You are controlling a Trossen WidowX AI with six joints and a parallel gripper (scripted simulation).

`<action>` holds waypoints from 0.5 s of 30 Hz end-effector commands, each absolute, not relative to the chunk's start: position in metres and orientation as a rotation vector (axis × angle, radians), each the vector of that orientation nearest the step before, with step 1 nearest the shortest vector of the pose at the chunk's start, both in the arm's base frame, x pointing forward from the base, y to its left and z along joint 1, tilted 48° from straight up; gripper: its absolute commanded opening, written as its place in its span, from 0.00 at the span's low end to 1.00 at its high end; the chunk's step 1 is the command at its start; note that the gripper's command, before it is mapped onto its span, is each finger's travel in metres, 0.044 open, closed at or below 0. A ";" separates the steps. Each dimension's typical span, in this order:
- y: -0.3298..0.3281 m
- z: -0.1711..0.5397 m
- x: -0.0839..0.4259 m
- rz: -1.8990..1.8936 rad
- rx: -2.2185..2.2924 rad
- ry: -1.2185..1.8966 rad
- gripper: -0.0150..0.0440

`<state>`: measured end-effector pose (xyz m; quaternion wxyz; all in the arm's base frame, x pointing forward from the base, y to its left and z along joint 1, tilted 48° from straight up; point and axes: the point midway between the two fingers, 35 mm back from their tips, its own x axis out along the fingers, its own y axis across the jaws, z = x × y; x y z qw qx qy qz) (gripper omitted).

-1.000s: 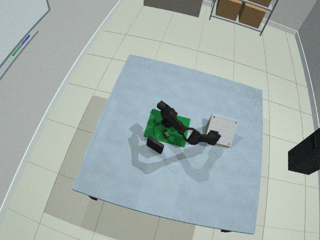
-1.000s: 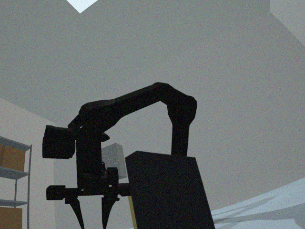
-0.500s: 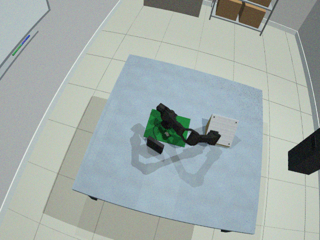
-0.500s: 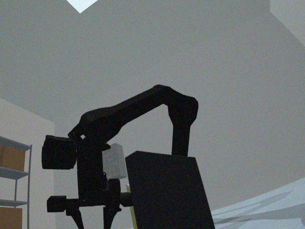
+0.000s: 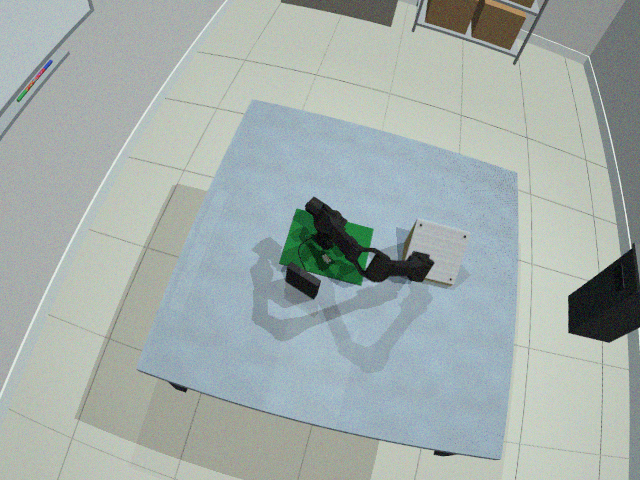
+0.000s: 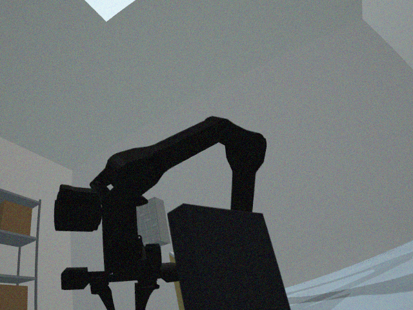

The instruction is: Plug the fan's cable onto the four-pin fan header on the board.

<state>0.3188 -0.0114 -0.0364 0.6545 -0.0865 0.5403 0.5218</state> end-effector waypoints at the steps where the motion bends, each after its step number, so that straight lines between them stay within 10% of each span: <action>1: -0.012 -0.036 0.319 1.184 -0.197 1.225 0.25; 15: -0.044 -0.008 0.320 1.182 -0.197 1.227 0.25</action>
